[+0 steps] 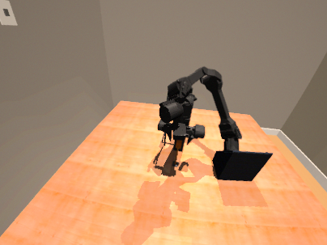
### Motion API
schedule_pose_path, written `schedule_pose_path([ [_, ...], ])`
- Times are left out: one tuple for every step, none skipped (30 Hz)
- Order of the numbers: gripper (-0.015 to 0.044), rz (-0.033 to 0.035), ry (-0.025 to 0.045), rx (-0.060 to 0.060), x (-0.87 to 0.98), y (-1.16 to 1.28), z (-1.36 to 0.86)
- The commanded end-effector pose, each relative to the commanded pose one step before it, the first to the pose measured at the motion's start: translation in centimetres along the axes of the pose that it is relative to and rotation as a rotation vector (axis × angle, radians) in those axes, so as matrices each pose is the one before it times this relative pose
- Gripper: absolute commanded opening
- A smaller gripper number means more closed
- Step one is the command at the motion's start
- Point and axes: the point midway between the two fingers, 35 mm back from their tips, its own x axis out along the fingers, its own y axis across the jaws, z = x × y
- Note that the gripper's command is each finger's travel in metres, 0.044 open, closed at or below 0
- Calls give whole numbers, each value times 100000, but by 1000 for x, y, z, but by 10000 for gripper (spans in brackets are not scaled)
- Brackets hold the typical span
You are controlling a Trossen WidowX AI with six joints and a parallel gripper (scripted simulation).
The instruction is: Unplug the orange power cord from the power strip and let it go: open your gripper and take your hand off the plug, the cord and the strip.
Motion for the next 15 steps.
schedule_pose_path([
  [440,-358,-74,-155,-381,-137,1587],
  [440,-5,-67,11,-194,-23,874],
  [440,-4,-50,16,-178,4,865],
  [440,-5,-35,21,-172,33,911],
  [440,-5,-17,24,-146,57,848],
  [440,-3,-3,18,-88,50,552],
  [440,-1,0,7,-29,20,189],
  [440,0,0,0,0,0,0],
  [440,0,0,0,0,0,0],
  [440,0,0,0,0,0,0],
  [440,0,0,0,0,0,0],
  [440,0,0,0,0,0,0],
  [440,0,0,0,0,0,0],
  [440,0,0,0,0,0,0],
  [440,0,0,0,0,0,0],
])
